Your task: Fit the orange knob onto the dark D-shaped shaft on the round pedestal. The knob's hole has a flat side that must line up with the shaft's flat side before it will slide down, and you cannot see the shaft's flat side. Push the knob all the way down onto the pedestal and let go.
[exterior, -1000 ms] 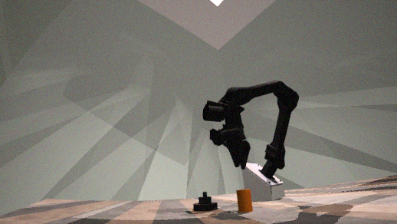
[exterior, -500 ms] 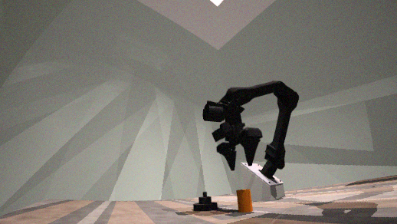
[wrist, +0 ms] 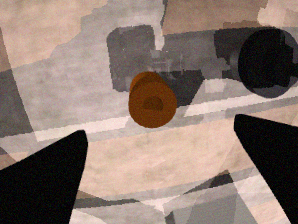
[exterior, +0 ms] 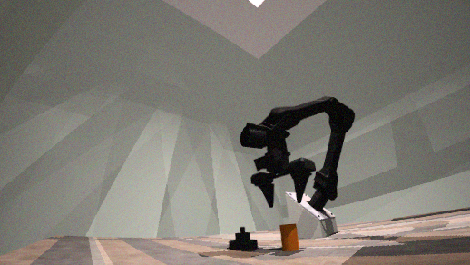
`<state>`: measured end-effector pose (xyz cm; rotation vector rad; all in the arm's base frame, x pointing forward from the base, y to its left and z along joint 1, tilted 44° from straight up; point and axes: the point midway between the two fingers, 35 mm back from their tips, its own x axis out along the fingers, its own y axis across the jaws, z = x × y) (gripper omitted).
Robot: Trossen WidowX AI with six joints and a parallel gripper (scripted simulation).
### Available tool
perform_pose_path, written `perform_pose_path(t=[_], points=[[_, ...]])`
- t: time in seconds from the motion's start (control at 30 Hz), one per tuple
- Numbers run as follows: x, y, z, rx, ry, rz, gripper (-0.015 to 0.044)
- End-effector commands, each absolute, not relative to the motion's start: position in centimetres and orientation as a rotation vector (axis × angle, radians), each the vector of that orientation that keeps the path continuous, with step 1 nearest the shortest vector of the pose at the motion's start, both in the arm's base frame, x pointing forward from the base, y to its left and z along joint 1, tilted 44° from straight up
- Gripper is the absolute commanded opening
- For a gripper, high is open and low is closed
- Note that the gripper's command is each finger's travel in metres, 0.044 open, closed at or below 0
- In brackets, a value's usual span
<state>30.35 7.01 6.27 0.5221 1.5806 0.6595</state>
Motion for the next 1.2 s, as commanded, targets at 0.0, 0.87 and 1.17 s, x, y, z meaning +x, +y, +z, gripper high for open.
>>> perform_pose_path(t=[0.0, 0.87, 1.17], points=[[29.9, 8.2, 5.2, 0.525, 1.585, 0.667, 0.044], [29.6, 11.2, 2.0, 0.525, 1.585, 0.666, 0.044], [29.4, 12.1, 0.9, 0.525, 1.586, 0.664, 0.044]])
